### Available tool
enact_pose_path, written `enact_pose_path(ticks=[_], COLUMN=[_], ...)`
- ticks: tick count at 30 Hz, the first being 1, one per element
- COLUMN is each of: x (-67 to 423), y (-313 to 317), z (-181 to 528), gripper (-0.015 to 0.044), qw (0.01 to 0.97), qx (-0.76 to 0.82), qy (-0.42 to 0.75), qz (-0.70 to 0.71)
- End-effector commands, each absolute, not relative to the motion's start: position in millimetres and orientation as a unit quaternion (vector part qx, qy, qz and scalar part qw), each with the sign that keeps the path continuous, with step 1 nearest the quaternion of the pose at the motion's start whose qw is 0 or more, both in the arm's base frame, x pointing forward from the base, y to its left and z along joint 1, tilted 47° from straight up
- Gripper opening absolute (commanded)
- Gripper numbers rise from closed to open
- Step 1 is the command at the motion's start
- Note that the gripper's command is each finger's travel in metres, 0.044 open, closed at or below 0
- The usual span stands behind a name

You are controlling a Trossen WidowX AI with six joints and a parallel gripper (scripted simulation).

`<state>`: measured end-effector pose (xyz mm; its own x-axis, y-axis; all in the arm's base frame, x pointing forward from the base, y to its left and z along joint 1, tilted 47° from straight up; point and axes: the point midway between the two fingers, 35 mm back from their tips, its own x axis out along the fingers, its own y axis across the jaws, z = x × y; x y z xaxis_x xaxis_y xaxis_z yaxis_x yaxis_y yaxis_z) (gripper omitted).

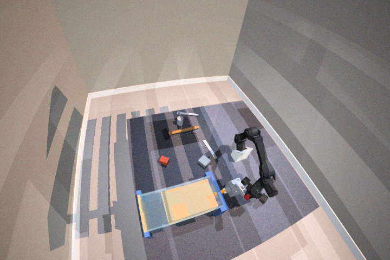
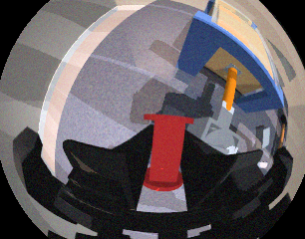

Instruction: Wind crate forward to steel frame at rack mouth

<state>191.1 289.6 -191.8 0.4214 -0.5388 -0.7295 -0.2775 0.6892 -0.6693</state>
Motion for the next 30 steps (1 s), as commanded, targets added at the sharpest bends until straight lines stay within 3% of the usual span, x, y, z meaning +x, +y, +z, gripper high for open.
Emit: enact_pose_path(ticks=[1, 30], x=[175, 133], y=[287, 271], z=[-192, -178], gripper=[0.0, 0.0], qw=[0.742, 0.74], qx=[-0.39, -0.39], qy=[0.54, 0.541], qz=[-0.084, -0.084])
